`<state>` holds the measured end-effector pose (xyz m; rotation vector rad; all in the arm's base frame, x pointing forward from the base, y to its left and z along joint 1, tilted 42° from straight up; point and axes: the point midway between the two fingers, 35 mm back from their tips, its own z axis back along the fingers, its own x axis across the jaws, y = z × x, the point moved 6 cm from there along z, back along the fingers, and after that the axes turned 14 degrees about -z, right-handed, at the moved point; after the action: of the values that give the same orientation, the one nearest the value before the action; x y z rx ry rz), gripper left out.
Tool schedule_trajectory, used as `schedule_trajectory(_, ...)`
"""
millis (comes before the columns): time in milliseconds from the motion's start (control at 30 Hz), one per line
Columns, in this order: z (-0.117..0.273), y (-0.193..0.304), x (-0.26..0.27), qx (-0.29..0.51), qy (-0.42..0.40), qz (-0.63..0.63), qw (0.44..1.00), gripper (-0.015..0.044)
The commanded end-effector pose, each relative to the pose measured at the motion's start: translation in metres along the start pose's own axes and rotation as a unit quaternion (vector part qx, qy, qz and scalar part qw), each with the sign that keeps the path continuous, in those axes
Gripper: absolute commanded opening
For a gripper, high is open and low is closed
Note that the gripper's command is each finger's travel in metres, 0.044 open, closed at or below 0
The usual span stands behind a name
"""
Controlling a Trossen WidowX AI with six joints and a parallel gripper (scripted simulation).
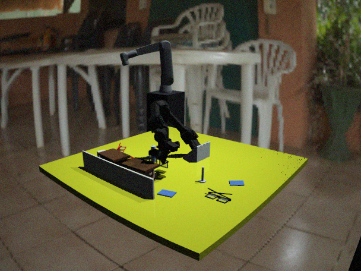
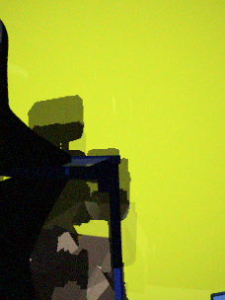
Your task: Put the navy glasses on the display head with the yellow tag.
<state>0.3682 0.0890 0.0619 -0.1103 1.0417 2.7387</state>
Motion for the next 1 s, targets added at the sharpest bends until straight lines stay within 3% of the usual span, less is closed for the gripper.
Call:
schedule_trajectory(0, -0.002, -0.002, -0.007, 0.003, -0.001, 0.004, 1.0, 0.0)
schedule_trajectory(967, -0.002, -0.011, -0.044, 0.003, 0.0, 0.003, 1.0, 0.0)
